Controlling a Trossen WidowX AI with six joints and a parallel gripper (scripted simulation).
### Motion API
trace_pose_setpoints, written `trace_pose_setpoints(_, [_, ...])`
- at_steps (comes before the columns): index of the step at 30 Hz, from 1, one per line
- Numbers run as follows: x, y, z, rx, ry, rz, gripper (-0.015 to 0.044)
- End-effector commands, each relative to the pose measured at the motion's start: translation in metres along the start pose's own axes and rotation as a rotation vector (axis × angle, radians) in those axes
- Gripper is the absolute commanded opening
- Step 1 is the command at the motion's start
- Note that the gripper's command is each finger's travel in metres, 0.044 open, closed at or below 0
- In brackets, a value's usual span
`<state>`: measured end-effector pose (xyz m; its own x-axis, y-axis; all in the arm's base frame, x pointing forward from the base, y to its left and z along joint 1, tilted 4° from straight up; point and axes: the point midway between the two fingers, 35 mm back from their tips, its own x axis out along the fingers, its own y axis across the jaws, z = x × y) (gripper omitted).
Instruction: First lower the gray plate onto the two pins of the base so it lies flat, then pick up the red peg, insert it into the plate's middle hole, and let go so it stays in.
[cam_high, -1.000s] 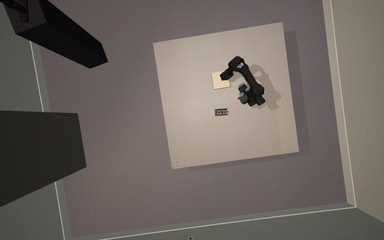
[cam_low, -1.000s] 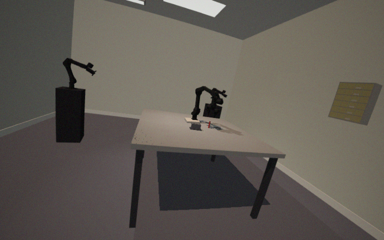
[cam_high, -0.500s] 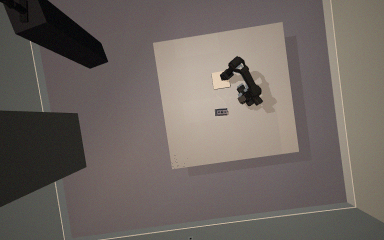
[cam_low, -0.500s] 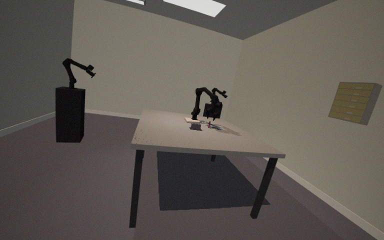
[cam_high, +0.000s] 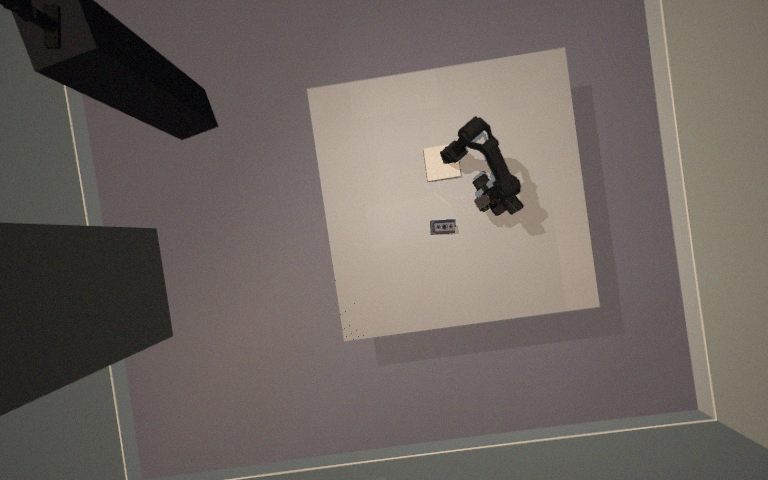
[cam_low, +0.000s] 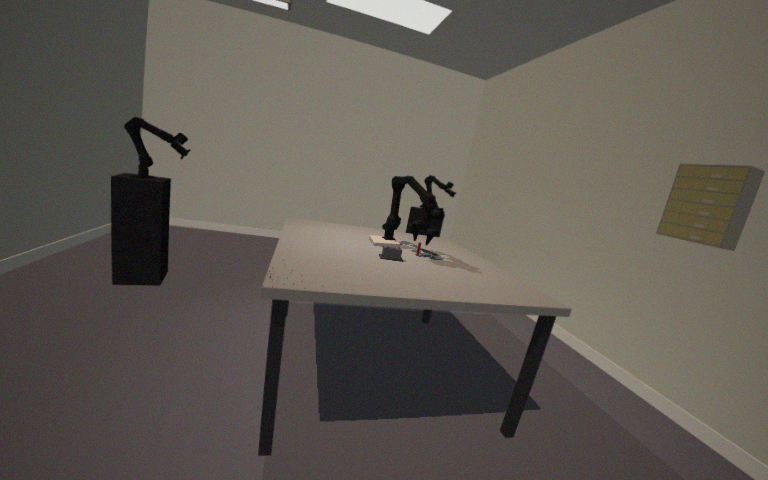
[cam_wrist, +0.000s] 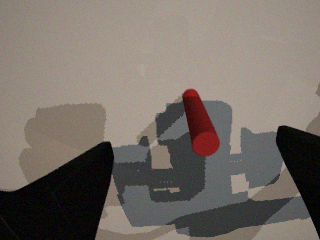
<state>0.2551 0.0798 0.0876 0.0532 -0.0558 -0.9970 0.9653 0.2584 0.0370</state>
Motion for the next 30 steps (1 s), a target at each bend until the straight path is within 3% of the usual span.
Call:
trace_pose_setpoints(1, [0.009, -0.001, 0.000, -0.001, -0.002, -0.008, 0.0440])
trace_pose_setpoints(20, [0.037, -0.003, 0.000, -0.001, -0.002, -0.008, 0.0440])
trace_pose_setpoints(30, [0.037, -0.003, 0.000, -0.001, -0.002, -0.008, 0.0177])
